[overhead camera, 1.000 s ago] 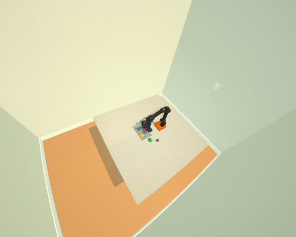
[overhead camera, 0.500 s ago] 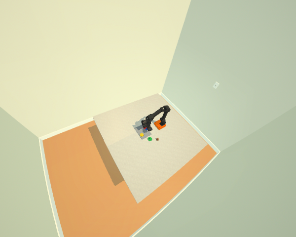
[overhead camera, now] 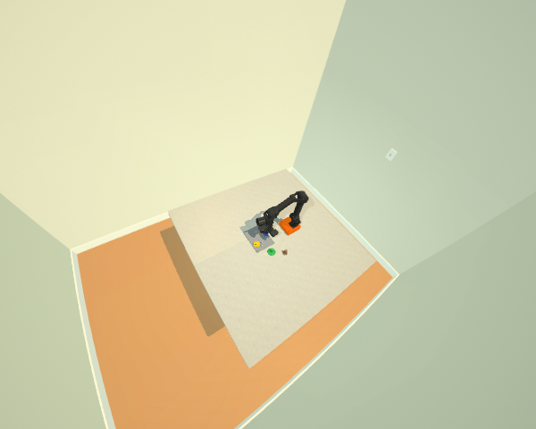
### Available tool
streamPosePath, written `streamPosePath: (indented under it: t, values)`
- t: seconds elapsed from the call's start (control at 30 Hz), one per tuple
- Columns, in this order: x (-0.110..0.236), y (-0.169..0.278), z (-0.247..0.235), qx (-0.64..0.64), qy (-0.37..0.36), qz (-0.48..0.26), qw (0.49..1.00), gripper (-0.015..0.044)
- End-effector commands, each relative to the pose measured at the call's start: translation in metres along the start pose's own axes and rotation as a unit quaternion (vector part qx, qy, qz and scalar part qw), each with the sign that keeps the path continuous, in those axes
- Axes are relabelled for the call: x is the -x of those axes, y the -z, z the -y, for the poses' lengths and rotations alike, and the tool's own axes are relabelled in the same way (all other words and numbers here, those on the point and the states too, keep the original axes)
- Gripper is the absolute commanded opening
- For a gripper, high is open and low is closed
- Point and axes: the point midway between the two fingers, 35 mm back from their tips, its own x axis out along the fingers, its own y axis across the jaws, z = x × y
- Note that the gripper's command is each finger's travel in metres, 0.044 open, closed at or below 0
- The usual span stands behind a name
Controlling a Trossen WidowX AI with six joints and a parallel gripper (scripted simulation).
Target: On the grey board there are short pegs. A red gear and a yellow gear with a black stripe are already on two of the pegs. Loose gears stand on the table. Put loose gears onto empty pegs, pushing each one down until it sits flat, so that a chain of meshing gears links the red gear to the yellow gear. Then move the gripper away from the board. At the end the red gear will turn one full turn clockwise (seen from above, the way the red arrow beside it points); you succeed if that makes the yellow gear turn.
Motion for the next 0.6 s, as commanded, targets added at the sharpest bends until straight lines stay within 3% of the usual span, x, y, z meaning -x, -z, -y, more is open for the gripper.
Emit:
streamPosePath:
  t: [0.0, 0.57]
  values:
    - [-0.0014, 0.0001, -0.0002, -0.004, -0.001, 0.000, 1.000, 0.0000]
    - [-0.0041, 0.0010, -0.0001, -0.212, -0.001, -0.001, 0.977, 0.0000]
